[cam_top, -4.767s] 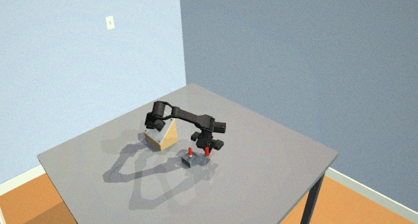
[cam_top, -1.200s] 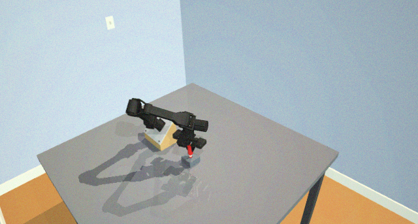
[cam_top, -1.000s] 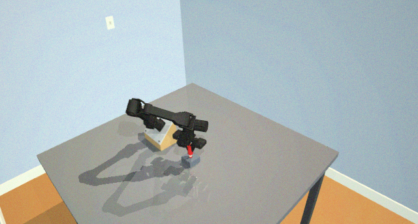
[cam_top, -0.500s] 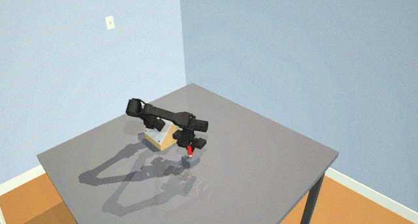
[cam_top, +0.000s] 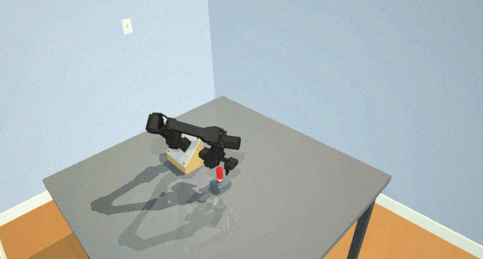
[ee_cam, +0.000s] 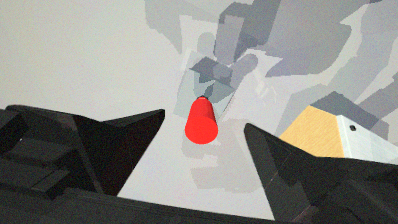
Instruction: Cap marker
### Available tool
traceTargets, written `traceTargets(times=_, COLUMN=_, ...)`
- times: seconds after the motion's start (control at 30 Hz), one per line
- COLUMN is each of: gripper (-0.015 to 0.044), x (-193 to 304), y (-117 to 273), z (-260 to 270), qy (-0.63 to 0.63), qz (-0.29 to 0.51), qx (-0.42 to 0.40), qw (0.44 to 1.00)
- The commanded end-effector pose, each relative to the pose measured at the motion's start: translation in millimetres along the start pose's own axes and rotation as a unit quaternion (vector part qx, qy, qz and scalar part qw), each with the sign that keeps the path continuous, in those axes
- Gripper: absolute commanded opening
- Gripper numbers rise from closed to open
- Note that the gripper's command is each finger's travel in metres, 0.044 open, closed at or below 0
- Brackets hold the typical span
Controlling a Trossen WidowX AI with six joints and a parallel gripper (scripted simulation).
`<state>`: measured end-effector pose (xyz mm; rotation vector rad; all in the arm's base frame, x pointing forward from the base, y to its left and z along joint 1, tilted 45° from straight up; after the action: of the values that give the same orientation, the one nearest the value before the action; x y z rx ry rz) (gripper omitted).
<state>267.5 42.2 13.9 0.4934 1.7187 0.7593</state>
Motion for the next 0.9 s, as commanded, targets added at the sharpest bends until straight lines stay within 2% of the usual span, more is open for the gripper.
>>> traceTargets(times=0.0, gripper=0.0440, x=1.2, y=50.3, z=2.6, qy=-0.004, qz=0.004, qx=-0.010, qw=1.000)
traceTargets(times=0.2, gripper=0.0440, x=0.9, y=60.2, z=1.1, qy=-0.004, qz=0.003, qx=-0.010, qw=1.000)
traceTargets(times=0.27, gripper=0.0387, x=0.9, y=59.8, z=1.1, qy=0.027, qz=0.003, qx=-0.010, qw=1.000)
traceTargets(times=0.43, gripper=0.0256, x=1.0, y=56.7, z=1.2, qy=0.255, qz=0.000, qx=-0.010, qw=0.967)
traceTargets(times=0.53, gripper=0.0177, x=1.0, y=54.8, z=1.3, qy=0.391, qz=-0.002, qx=-0.010, qw=0.920)
traceTargets(times=0.67, gripper=0.0072, x=1.0, y=52.3, z=1.3, qy=0.559, qz=-0.004, qx=-0.009, qw=0.829)
traceTargets(times=0.73, gripper=0.0020, x=1.0, y=51.4, z=1.3, qy=0.610, qz=-0.005, qx=-0.009, qw=0.793)
traceTargets(times=0.77, gripper=0.0000, x=1.0, y=51.3, z=1.3, qy=0.616, qz=-0.005, qx=-0.009, qw=0.788)
traceTargets(times=0.87, gripper=0.0000, x=1.0, y=51.3, z=1.3, qy=0.616, qz=-0.005, qx=-0.009, qw=0.788)
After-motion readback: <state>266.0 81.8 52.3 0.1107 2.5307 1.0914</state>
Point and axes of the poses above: the point midway between the two fingers, 35 mm back from their tips, its own y axis back along the fingers, its own z axis across the jaws, x = y × z, the point moved 1 cm from there along y, back along the fingers, and after that the axes turned 2 degrees about -y, right-handed, at the moved point
